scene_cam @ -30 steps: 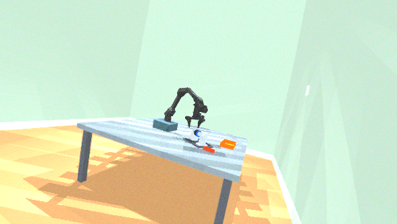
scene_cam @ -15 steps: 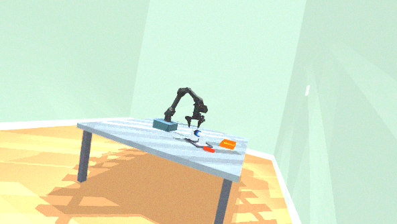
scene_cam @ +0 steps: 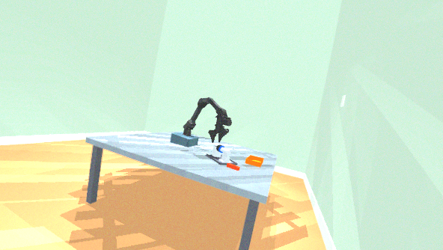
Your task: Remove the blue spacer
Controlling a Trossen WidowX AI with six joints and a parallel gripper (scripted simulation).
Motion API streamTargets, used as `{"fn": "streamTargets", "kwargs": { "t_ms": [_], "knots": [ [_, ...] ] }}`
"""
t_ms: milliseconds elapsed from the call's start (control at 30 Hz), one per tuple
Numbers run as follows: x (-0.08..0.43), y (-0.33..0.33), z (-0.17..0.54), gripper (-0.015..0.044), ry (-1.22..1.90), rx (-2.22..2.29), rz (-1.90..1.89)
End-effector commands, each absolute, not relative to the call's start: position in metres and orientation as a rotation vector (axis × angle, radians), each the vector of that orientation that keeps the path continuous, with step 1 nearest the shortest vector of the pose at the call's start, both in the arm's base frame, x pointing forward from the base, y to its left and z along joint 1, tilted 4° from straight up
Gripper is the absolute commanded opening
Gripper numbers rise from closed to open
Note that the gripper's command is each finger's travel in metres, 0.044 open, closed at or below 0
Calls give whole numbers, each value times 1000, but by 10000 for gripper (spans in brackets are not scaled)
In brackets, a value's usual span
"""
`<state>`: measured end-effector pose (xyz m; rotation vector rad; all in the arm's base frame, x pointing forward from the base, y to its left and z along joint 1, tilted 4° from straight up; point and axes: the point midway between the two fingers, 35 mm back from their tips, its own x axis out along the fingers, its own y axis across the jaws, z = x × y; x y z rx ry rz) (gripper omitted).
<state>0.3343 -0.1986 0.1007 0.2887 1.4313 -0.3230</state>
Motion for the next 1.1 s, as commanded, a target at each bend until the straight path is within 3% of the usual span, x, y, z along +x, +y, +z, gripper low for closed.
{"fn": "streamTargets", "kwargs": {
  "t_ms": [0, 300, 1067],
  "knots": [
    [335, -201, 103, 440, 1455, -120, 19],
    [336, -200, 104, 440, 1350, -839, 665],
    [333, -198, 100, 440, 768, -1826, 1613]
  ]
}}
